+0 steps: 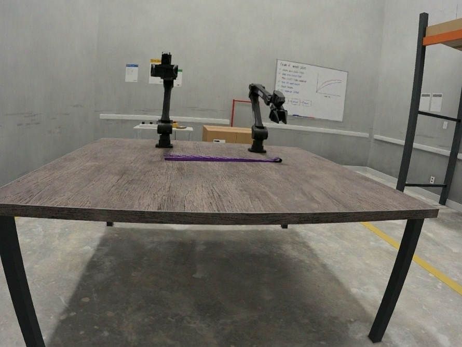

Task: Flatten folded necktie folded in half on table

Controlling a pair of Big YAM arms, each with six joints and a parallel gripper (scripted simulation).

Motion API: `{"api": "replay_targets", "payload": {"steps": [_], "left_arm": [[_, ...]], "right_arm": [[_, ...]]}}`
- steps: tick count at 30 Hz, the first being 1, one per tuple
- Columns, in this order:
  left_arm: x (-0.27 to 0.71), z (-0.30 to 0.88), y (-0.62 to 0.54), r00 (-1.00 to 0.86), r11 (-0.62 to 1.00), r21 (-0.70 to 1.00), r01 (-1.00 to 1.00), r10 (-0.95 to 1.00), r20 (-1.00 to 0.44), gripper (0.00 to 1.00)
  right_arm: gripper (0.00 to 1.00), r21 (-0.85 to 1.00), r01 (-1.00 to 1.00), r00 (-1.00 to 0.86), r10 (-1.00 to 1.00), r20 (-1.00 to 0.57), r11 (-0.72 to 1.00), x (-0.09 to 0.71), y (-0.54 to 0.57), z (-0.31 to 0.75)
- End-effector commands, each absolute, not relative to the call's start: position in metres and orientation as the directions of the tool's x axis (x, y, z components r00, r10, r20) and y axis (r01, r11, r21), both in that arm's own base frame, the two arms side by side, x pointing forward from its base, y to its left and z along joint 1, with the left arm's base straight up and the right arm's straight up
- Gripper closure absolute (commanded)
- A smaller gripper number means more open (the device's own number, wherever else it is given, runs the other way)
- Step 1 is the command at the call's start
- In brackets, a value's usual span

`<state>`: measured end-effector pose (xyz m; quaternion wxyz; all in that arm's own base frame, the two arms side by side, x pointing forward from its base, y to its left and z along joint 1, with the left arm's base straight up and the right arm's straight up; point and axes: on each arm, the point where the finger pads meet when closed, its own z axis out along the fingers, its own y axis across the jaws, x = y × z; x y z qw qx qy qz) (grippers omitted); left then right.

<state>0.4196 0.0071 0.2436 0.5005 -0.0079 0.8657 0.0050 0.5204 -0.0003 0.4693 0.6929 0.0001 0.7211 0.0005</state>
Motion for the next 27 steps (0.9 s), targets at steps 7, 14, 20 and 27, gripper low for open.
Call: {"api": "replay_targets", "payload": {"steps": [7, 14, 20, 27], "left_arm": [[0.395, 0.209, 0.016, -0.565, 0.999, -0.006, -0.047, -0.031, -0.825, 0.6], [0.381, 0.179, 0.017, -0.616, 0.999, -0.005, -0.052, -0.036, -0.787, 0.65], [0.366, 0.146, 0.019, -0.669, 0.998, -0.004, -0.058, -0.041, -0.742, 0.71], [0.351, 0.115, 0.021, -0.717, 0.998, -0.002, -0.063, -0.047, -0.695, 0.79]], "right_arm": [[0.0, 0.001, -0.001, -0.021, 0.001, -1.0, 1.0, 0.521, 0.0, 0.481], [0.0, 0.001, -0.001, -0.021, 0.001, -1.0, 1.0, 0.521, 0.0, 0.481], [0.0, 0.001, -0.001, -0.021, 0.001, -1.0, 1.0, 0.521, 0.0, 0.481], [0.0, 0.001, -0.001, -0.021, 0.001, -1.0, 1.0, 0.521, 0.0, 0.481]]}}
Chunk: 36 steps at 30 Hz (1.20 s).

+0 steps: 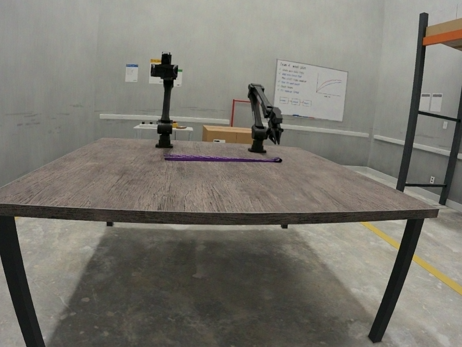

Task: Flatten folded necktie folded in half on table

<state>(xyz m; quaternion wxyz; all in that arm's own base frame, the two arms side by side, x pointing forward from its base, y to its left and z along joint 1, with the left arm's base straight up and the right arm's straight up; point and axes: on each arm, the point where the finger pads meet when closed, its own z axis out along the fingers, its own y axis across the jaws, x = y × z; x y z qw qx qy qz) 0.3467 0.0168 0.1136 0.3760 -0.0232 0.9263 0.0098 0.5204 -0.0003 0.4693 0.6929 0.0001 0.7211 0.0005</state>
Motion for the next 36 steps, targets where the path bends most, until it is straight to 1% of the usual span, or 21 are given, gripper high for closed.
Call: {"api": "replay_targets", "payload": {"steps": [1, 3, 18, 36], "left_arm": [[0.35, 0.111, 0.021, -0.723, 0.998, -0.002, -0.063, -0.047, -0.69, 0.8], [0.35, 0.111, 0.021, -0.723, 0.998, -0.002, -0.063, -0.047, -0.69, 0.8], [0.336, 0.081, 0.023, -0.764, 0.998, 0.0, -0.068, -0.052, -0.643, 0.96], [0.336, 0.081, 0.023, -0.764, 0.998, 0.0, -0.068, -0.052, -0.643, 0.96]], "right_arm": [[0.0, 0.001, -0.001, -0.021, 0.001, -1.0, 1.0, 0.521, 0.0, 0.481], [0.0, 0.001, -0.001, -0.021, 0.001, -1.0, 1.0, 0.521, 0.0, 0.481], [0.0, 0.001, -0.001, -0.021, 0.001, -1.0, 1.0, 0.521, 0.0, 0.481], [0.0, 0.001, -0.001, -0.021, 0.001, -1.0, 1.0, 0.521, 0.0, 0.481]]}}
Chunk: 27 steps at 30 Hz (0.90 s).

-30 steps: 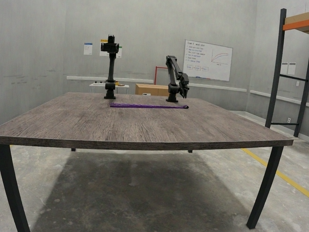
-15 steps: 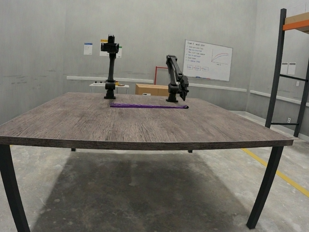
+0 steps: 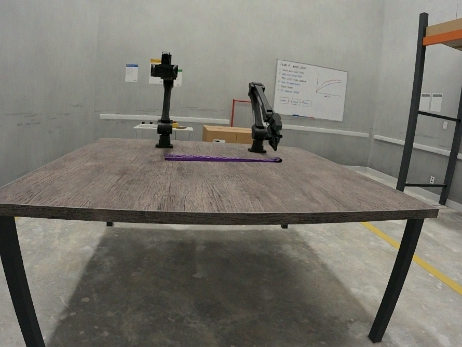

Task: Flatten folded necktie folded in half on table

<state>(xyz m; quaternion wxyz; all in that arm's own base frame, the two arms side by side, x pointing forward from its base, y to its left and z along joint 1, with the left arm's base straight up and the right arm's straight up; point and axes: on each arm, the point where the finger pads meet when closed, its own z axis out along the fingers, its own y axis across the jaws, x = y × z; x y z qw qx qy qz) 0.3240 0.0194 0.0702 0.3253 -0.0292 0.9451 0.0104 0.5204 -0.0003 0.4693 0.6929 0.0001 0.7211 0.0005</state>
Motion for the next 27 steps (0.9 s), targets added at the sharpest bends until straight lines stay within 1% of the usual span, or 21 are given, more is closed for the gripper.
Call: {"api": "replay_targets", "payload": {"steps": [1, 27], "left_arm": [[0.336, 0.081, 0.023, -0.764, 0.998, 0.0, -0.068, -0.052, -0.643, 0.96], [0.348, 0.093, 0.026, -0.764, 0.998, 0.0, -0.068, -0.052, -0.643, 0.96]], "right_arm": [[0.0, 0.001, -0.001, -0.021, 0.001, -1.0, 1.0, 0.521, 0.0, 0.481], [0.0, 0.001, -0.001, -0.021, 0.001, -1.0, 1.0, 0.521, 0.0, 0.481]]}}
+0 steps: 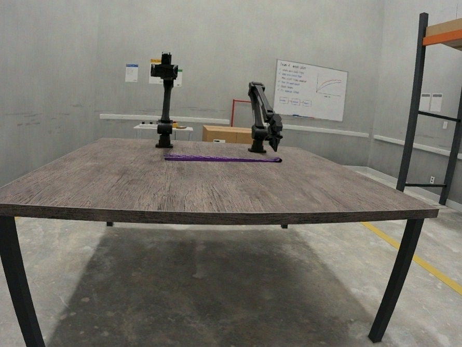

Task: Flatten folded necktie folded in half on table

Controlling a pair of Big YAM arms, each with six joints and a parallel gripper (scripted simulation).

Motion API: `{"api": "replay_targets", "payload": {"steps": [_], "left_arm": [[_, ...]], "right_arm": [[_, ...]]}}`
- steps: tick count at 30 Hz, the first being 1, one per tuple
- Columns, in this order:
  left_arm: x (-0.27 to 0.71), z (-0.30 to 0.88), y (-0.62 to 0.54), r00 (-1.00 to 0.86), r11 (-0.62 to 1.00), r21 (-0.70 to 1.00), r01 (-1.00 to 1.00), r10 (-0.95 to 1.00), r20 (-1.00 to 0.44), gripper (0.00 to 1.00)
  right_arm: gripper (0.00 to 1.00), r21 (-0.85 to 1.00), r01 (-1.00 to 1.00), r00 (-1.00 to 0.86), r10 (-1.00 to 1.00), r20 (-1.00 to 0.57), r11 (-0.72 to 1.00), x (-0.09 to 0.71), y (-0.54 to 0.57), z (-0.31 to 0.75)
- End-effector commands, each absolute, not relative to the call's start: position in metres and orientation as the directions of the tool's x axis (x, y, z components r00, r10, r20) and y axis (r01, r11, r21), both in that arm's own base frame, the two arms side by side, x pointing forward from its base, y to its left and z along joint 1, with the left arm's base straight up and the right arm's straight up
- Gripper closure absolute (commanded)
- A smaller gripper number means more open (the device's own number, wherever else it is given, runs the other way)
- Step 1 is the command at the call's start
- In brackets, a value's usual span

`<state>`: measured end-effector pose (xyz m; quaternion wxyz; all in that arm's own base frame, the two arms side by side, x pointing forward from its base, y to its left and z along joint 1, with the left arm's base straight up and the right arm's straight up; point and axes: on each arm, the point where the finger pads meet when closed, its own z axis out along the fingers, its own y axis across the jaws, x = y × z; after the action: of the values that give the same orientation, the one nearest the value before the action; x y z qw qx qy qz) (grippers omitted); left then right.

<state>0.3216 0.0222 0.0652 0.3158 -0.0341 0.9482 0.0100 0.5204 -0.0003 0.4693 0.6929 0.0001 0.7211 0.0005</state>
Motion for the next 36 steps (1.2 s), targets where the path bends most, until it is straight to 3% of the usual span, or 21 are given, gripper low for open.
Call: {"api": "replay_targets", "payload": {"steps": [1, 36], "left_arm": [[0.348, 0.093, 0.026, -0.764, 0.998, 0.0, -0.068, -0.052, -0.643, 0.96], [0.362, 0.109, 0.027, -0.764, 0.998, 0.0, -0.068, -0.052, -0.643, 0.96]], "right_arm": [[0.0, 0.001, -0.001, -0.021, 0.001, -1.0, 1.0, 0.521, 0.0, 0.481], [0.0, 0.001, -0.001, -0.021, 0.001, -1.0, 1.0, 0.521, 0.0, 0.481]]}}
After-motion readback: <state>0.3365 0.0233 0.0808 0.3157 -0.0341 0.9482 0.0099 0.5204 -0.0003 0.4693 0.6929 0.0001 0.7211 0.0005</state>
